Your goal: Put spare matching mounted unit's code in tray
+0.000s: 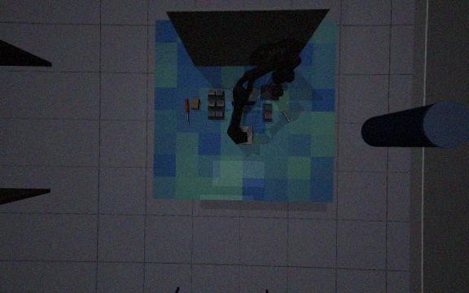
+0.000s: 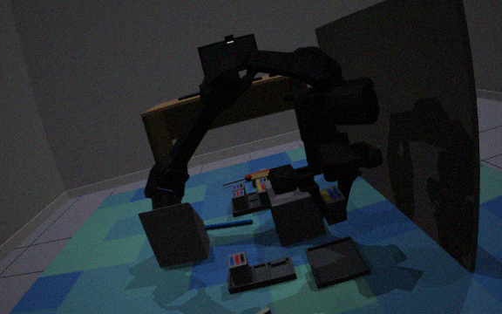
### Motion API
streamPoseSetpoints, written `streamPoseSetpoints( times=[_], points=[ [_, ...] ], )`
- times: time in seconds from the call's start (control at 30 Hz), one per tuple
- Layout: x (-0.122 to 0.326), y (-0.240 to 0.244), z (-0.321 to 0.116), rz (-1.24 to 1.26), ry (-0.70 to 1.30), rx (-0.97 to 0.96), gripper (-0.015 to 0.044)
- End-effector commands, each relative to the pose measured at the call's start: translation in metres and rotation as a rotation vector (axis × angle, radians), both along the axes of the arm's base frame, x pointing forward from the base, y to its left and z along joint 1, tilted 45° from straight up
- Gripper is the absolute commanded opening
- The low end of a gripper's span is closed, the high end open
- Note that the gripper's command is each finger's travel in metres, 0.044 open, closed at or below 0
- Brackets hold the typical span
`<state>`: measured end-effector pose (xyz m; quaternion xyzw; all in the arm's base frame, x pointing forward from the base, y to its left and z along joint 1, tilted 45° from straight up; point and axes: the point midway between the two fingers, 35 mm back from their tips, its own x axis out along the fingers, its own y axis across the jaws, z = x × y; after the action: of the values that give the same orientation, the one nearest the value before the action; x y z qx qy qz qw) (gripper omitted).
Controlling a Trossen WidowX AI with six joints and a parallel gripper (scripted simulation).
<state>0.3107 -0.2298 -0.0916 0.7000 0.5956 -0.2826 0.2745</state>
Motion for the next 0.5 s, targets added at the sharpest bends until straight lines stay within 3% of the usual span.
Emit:
streamPoseSetpoints(
  times=[0.0, 0.47],
  points=[
    [0.0014, 0.004, -0.0026, -0.003, 0.002, 0.006, 0.0],
    [0.0031, 0.0115, -0.0104, -0.003, 0.002, 0.006, 0.0]
  ],
)
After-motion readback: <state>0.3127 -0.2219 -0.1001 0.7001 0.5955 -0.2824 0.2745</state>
